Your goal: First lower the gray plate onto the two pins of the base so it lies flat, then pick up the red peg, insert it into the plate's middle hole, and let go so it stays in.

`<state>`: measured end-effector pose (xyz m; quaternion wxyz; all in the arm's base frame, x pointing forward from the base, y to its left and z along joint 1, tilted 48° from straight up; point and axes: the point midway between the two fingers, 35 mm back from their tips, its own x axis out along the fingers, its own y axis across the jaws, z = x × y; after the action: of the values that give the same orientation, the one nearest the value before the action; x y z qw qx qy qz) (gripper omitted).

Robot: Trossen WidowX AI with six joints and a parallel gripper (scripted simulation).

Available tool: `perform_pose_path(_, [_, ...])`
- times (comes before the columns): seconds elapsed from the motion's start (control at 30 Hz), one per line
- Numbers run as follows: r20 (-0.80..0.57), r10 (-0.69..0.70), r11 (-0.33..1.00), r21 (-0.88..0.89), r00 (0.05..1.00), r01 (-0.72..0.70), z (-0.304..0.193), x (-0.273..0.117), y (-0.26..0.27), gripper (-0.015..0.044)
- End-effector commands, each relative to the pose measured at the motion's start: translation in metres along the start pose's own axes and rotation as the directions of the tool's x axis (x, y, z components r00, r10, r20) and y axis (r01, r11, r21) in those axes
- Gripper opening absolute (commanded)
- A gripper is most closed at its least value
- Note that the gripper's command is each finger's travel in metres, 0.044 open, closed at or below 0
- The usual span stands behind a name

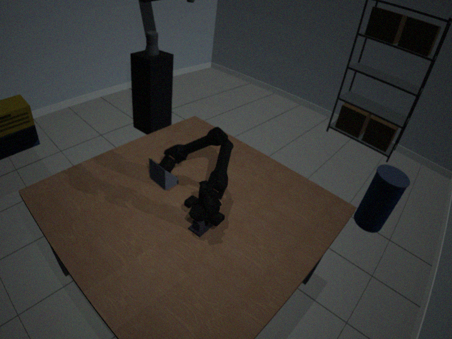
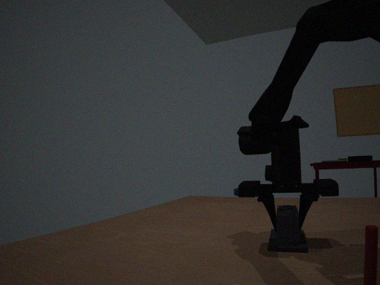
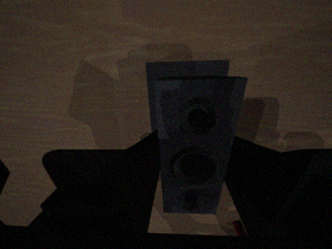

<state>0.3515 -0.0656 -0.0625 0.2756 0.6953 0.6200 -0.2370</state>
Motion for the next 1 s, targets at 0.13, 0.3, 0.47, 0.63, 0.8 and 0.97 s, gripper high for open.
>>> perform_pose_path(0.13, [0.000,0.001,1.000,0.000,1.000,-0.001,0.000,-0.001,0.000,0.0000])
perform_pose_path(0.3, [0.000,0.001,1.000,0.000,1.000,-0.001,0.000,-0.001,0.000,0.0131])
perform_pose_path(0.47, [0.000,0.001,1.000,0.000,1.000,-0.001,0.000,-0.001,0.000,0.0262])
perform_pose_path(0.63, [0.000,0.001,1.000,0.000,1.000,-0.001,0.000,-0.001,0.000,0.0394])
perform_pose_path(0.8, [0.000,0.001,1.000,0.000,1.000,-0.001,0.000,-0.001,0.000,0.0440])
perform_pose_path(0.97, [0.006,0.002,1.000,0.004,1.000,-0.002,0.004,-0.042,0.005,0.0440])
